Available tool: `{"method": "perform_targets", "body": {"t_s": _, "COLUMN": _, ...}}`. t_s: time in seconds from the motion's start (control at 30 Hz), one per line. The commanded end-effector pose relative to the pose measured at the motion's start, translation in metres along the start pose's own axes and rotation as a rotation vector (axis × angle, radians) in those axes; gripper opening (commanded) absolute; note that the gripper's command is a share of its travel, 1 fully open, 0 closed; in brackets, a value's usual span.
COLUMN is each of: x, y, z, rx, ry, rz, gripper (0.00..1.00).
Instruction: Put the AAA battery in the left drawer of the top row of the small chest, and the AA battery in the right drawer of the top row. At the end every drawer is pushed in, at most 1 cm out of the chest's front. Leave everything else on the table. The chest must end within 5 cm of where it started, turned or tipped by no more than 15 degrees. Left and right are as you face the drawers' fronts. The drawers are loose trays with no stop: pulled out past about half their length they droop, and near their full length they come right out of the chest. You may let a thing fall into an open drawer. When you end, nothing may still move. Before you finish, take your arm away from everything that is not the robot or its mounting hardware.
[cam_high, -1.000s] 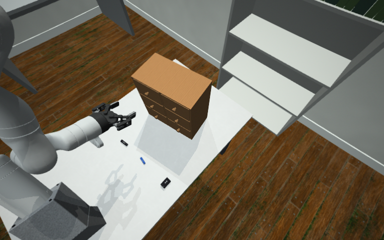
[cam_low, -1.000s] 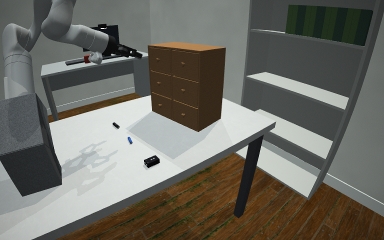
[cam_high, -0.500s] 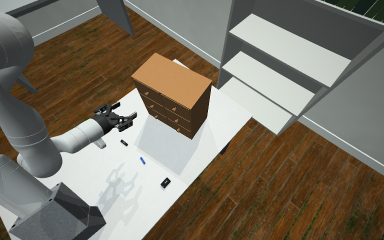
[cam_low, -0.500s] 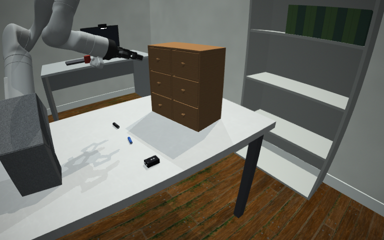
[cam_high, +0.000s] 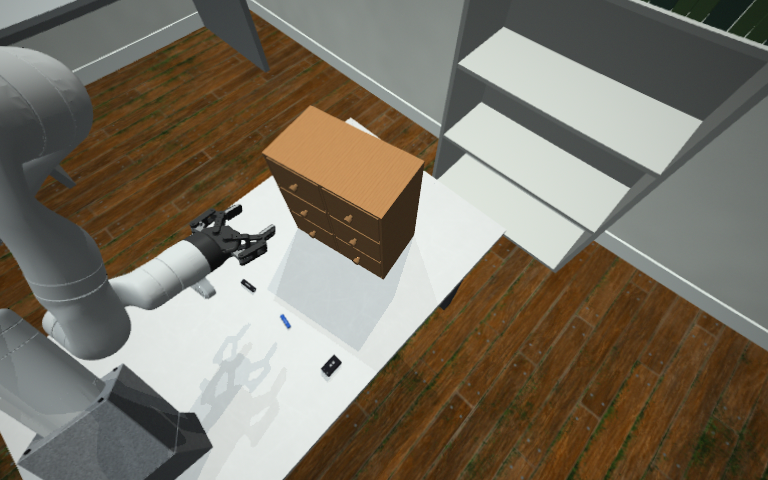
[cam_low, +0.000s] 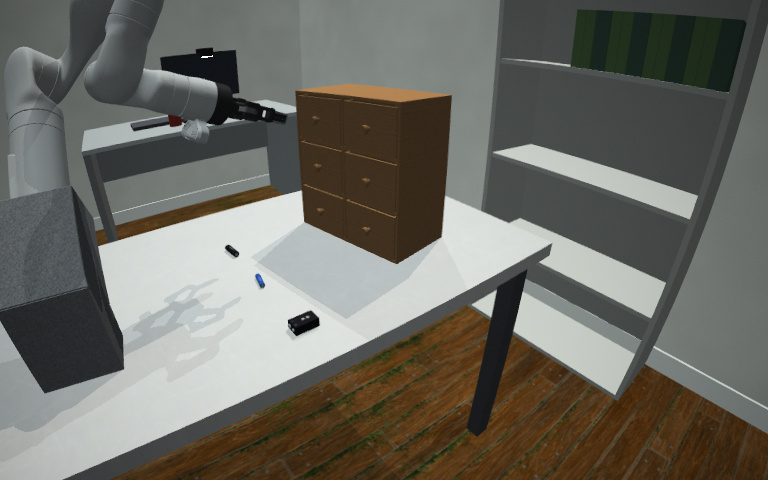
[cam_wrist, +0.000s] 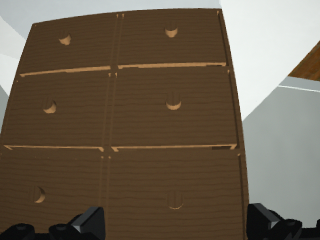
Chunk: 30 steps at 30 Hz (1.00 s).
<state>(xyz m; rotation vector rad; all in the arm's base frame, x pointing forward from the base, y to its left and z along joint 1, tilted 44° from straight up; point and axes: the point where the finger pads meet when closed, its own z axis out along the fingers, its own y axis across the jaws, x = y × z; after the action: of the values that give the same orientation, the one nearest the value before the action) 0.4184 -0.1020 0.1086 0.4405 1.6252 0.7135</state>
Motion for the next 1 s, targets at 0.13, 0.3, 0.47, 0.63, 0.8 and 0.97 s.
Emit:
{"method": "perform_targets", "body": {"t_s": 0.13, "x": 0.0016, "y": -0.0005, "z": 0.0005, "rx": 0.001, "ry": -0.009, "rz": 0.004, "gripper": 1.0}}
{"method": "perform_targets", "body": {"t_s": 0.3, "x": 0.0018, "y": -0.0005, "z": 0.0009, "rx": 0.002, "ry": -0.013, "rz": 0.004, "gripper": 1.0}}
{"method": "perform_targets", "body": {"t_s": 0.47, "x": 0.0019, "y": -0.0005, "z": 0.001, "rx": 0.002, "ry": -0.014, "rz": 0.004, "gripper": 1.0}}
{"method": "perform_targets", "body": {"t_s": 0.63, "x": 0.002, "y": -0.0005, "z": 0.001, "rx": 0.002, "ry": -0.015, "rz": 0.004, "gripper": 1.0}}
{"method": "perform_targets", "body": {"t_s": 0.8, "x": 0.002, "y": -0.0005, "z": 0.001, "rx": 0.002, "ry": -0.015, "rz": 0.004, "gripper": 0.33}}
{"method": "perform_targets", "body": {"t_s": 0.97, "x": 0.002, "y": -0.0005, "z": 0.001, "rx": 0.002, "ry": -0.015, "rz": 0.004, "gripper": 0.33}}
